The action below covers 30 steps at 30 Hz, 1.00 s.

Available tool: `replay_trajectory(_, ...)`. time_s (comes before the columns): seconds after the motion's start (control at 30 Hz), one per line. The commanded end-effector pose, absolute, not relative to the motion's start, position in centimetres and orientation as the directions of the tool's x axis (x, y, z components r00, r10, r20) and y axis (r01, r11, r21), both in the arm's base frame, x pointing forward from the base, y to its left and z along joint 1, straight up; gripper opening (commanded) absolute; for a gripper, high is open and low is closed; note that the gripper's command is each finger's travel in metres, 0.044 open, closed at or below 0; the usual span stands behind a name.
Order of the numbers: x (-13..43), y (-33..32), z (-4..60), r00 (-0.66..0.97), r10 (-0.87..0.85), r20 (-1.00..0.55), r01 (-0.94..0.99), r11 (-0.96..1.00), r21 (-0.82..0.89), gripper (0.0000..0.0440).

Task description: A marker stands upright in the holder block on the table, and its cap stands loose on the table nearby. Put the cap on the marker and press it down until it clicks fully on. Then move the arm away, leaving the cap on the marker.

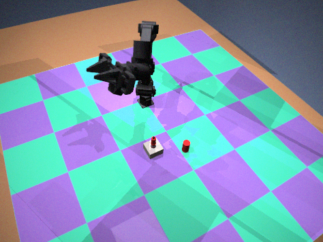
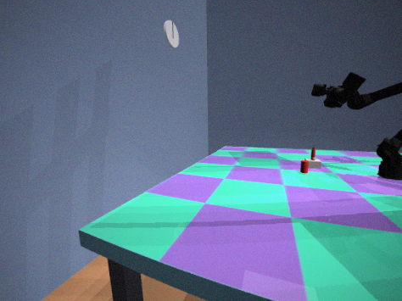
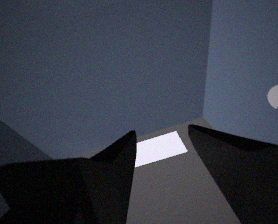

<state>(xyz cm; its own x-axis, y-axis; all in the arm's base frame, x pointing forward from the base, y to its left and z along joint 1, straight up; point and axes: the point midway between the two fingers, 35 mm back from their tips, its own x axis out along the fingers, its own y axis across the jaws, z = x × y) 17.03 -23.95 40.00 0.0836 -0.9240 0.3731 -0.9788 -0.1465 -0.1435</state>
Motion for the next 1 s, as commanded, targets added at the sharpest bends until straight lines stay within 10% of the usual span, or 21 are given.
replay_trajectory(0.0,18.1,-24.1,40.1,0.117,-0.930,0.347,-0.977,-0.170,-0.128,0.0240)
replay_trajectory(0.97,23.9,-23.9,38.9,0.292,-0.947,0.138,-0.955,-0.296,-0.012,0.0294)
